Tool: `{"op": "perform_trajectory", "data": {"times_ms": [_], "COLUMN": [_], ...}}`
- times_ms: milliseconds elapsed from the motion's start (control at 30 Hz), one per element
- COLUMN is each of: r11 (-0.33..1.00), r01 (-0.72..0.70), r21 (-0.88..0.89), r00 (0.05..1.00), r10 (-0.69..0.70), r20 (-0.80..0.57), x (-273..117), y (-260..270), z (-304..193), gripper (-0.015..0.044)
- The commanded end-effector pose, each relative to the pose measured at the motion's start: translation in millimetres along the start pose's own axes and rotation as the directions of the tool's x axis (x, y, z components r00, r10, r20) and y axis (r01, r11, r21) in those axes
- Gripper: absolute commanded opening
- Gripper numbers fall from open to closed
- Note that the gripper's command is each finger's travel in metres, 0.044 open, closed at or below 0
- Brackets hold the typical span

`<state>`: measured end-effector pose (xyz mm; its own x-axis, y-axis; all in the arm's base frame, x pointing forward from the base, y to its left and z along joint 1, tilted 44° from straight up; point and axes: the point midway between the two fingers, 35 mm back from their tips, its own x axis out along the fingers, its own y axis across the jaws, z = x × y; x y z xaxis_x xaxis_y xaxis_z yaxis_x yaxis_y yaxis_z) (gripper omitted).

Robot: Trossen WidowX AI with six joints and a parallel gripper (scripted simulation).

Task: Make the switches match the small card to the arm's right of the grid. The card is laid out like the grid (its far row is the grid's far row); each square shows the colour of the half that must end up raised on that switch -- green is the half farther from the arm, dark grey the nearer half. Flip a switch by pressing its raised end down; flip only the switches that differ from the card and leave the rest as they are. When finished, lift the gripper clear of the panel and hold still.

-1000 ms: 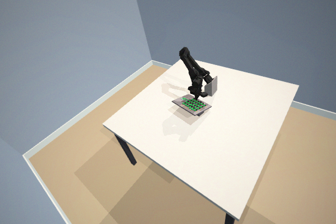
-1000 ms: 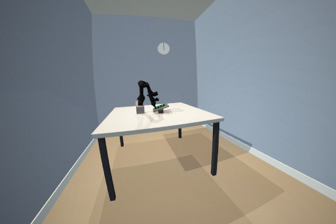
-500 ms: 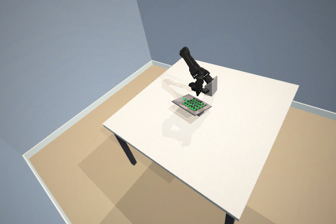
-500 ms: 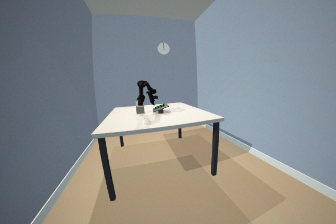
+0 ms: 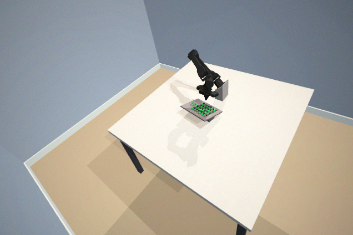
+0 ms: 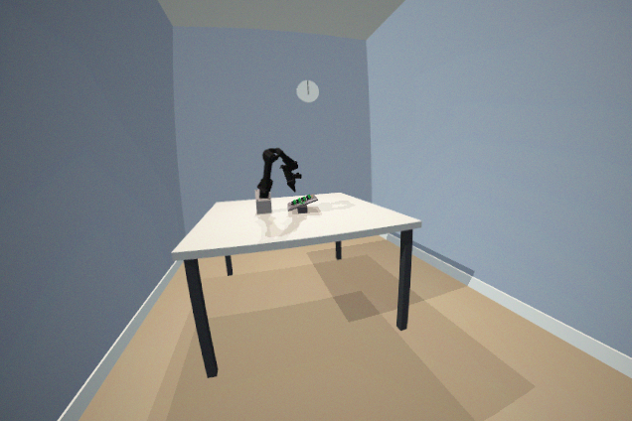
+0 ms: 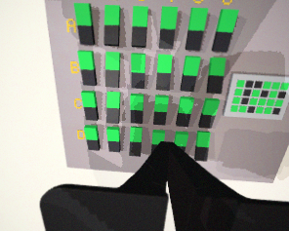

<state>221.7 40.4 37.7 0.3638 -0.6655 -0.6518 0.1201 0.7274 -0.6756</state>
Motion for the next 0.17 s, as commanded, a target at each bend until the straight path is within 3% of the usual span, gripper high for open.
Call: {"op": "perform_trajectory", "data": {"times_ms": [0,133], "r11": [1.000,1.000], "r01": [0.005,0.005], "r21": [-0.008,-0.008], "r00": [1.000,1.000], "r10": [-0.005,-0.005], "r20": [-0.003,-0.003], "x": [0.0,0.0], "y": [14.4,14.4], "z": [22.4,22.4], "gripper": [0.0000,0.0000]}}
